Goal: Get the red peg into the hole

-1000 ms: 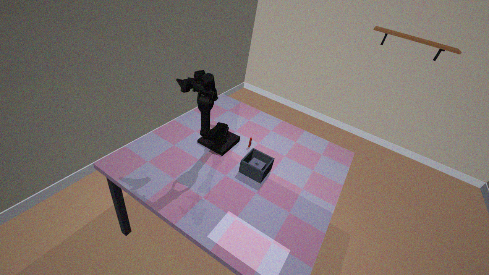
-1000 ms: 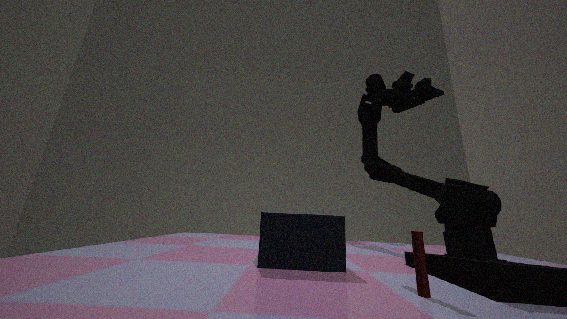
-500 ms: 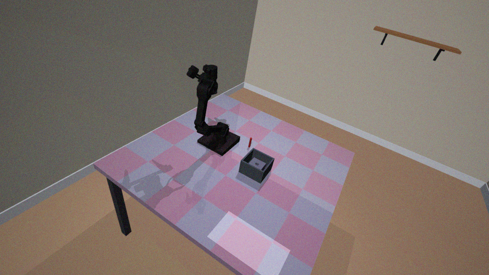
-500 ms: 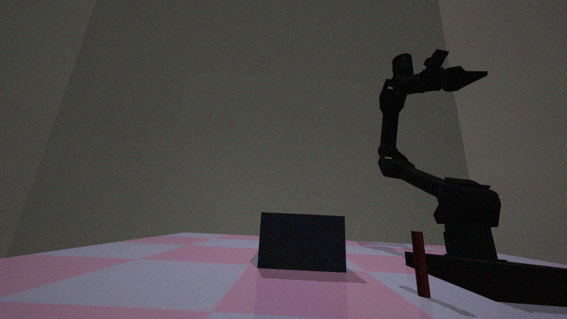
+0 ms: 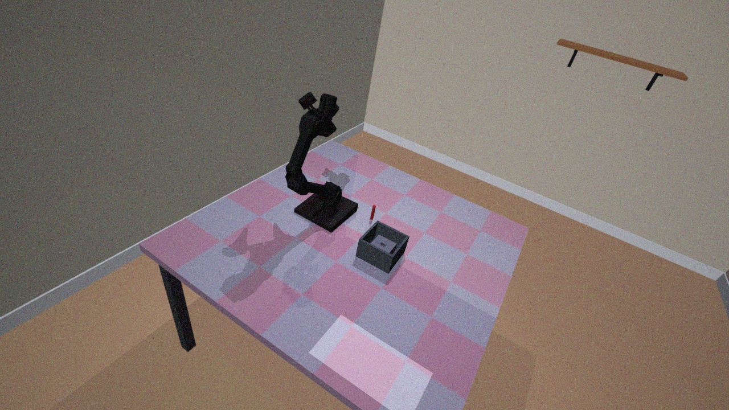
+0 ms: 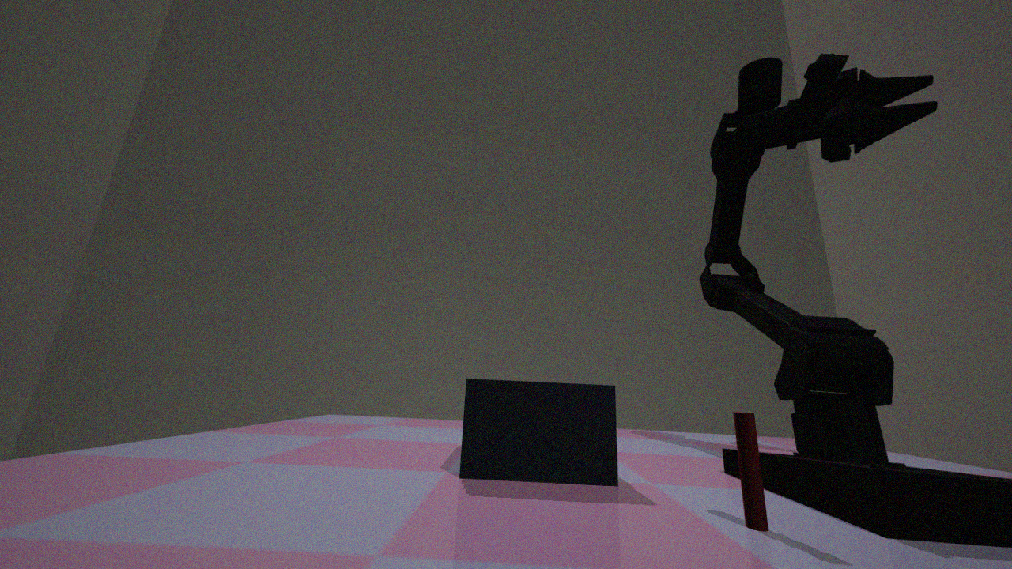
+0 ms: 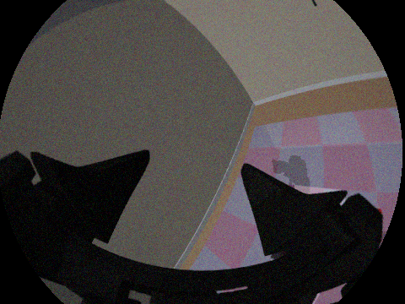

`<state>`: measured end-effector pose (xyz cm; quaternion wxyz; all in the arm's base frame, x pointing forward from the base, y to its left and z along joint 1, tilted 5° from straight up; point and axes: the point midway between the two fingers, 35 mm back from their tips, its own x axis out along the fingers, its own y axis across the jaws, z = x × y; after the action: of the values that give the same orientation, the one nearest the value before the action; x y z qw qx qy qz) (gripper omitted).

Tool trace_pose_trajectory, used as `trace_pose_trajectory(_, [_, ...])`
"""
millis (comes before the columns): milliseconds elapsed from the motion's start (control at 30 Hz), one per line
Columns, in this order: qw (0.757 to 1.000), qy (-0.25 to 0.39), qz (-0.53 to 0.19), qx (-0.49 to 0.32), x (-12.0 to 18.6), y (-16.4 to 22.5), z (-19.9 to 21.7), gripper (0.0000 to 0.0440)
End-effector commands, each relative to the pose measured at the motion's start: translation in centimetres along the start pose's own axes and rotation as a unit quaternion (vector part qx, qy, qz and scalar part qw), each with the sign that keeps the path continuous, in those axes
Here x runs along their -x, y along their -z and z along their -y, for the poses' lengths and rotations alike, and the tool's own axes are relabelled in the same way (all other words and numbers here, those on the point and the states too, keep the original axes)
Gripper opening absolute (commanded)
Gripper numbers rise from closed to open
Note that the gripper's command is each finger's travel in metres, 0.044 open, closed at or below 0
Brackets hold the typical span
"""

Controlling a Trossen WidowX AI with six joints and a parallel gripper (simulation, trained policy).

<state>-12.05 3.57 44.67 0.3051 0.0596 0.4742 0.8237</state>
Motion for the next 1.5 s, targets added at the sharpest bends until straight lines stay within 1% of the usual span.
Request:
trace_pose_trajectory(0, [0.998, 0.042, 0.014, -0.043, -1.1, -1.2, 2.3, 0.044])
trace_pose_trajectory(167, [0.989, 0.101, 0.041, -0.1, -2.2, -2.8, 5.7, 0.044])
trace_pose_trajectory(333, [0.972, 0.159, 0.07, -0.156, -2.7, -4.2, 9.2, 0.044])
trace_pose_trajectory(500, [0.949, 0.215, 0.101, -0.21, -2.8, -5.4, 12.8, 0.044])
trace_pose_trajectory(700, [0.91, 0.277, 0.135, -0.276, -2.3, -6.3, 17.2, 0.044])
trace_pose_trajectory(867, [0.871, 0.325, 0.163, -0.33, -1.5, -6.8, 20.7, 0.044])
trace_pose_trajectory(1067, [0.816, 0.377, 0.195, -0.393, -0.1, -6.8, 24.9, 0.044])
trace_pose_trajectory(1267, [0.752, 0.423, 0.227, -0.453, 1.7, -6.4, 28.8, 0.044])
trace_pose_trajectory(1467, [0.679, 0.461, 0.256, -0.51, 3.7, -5.4, 32.4, 0.044])
